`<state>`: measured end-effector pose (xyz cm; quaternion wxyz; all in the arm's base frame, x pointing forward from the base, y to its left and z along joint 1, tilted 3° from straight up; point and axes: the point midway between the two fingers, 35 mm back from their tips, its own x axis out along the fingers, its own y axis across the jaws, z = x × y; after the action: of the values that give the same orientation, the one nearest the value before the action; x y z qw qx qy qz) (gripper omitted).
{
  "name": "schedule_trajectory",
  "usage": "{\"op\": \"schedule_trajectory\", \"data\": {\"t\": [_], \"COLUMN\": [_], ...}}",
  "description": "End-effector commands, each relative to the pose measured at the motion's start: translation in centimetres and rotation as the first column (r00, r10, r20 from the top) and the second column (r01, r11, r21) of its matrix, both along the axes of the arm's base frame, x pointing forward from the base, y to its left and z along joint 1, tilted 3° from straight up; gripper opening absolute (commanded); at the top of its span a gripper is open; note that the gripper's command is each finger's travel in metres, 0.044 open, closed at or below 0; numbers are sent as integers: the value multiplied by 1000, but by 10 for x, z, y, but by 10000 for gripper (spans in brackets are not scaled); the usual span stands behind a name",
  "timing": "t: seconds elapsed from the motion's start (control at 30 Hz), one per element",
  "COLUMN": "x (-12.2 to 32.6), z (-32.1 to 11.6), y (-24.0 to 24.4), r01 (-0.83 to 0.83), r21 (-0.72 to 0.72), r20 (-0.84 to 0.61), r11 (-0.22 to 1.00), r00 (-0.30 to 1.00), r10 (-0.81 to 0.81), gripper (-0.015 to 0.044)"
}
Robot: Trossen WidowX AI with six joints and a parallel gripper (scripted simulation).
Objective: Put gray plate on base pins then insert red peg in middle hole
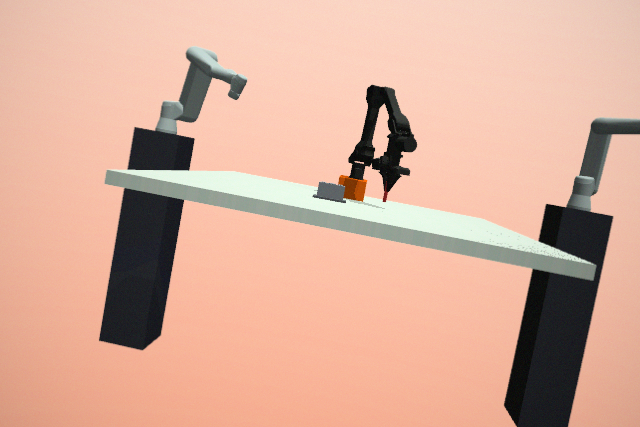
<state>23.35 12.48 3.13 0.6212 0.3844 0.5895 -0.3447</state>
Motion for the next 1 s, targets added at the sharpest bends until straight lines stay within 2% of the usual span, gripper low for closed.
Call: {"op": "schedule_trajectory", "data": {"t": [0.0,0.47,0.5,0.97], "x": [2,1,0,24], "z": [13,57,47,49], "y": [1,1,0,-26], "r01": [6,6,-1,18], "r21": [0,1,0,-6], "r20": [9,9,0,-1], "r11": [1000,1000,1000,1000], "r00": [1000,1000,1000,1000], "r10": [-6,-6,1,-18], "gripper": [0,0,0,0]}}
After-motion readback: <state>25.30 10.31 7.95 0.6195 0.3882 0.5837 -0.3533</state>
